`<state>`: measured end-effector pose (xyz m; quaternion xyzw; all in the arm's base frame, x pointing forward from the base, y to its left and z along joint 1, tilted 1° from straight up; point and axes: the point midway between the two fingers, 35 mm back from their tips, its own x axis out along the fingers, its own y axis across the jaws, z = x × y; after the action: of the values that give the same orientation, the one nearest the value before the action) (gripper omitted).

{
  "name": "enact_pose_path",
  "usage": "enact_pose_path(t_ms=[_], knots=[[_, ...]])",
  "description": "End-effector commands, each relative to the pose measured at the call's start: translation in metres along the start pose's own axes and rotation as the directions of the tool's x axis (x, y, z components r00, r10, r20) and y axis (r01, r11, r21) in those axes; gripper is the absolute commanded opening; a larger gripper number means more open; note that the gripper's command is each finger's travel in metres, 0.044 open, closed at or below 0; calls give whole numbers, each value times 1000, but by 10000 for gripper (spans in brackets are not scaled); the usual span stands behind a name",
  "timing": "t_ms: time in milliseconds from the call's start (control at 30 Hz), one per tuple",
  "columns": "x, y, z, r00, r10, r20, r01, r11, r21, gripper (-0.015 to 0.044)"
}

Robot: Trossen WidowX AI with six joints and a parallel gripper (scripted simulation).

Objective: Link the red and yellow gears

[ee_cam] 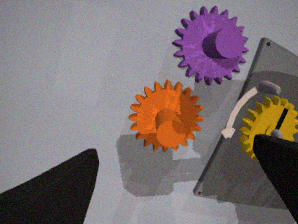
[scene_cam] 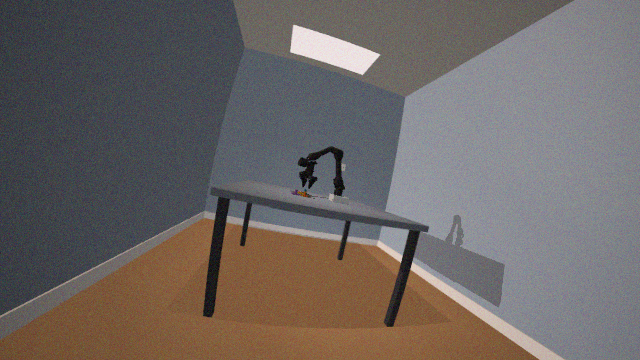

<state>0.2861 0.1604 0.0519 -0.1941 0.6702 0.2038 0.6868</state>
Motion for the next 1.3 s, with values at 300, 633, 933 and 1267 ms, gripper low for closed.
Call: enact_pose_path(t_ms=[300,633,933,1267], knots=[[24,1,-3,1000,2,-10,-2,1000,-8,440],[40,1,-3,1000,2,-11,-2,1000,-8,440],[41,1,-3,1000,2,-11,-2,1000,-8,309],[41,1,-3,1000,2,-11,-2,1000,-8,66]])
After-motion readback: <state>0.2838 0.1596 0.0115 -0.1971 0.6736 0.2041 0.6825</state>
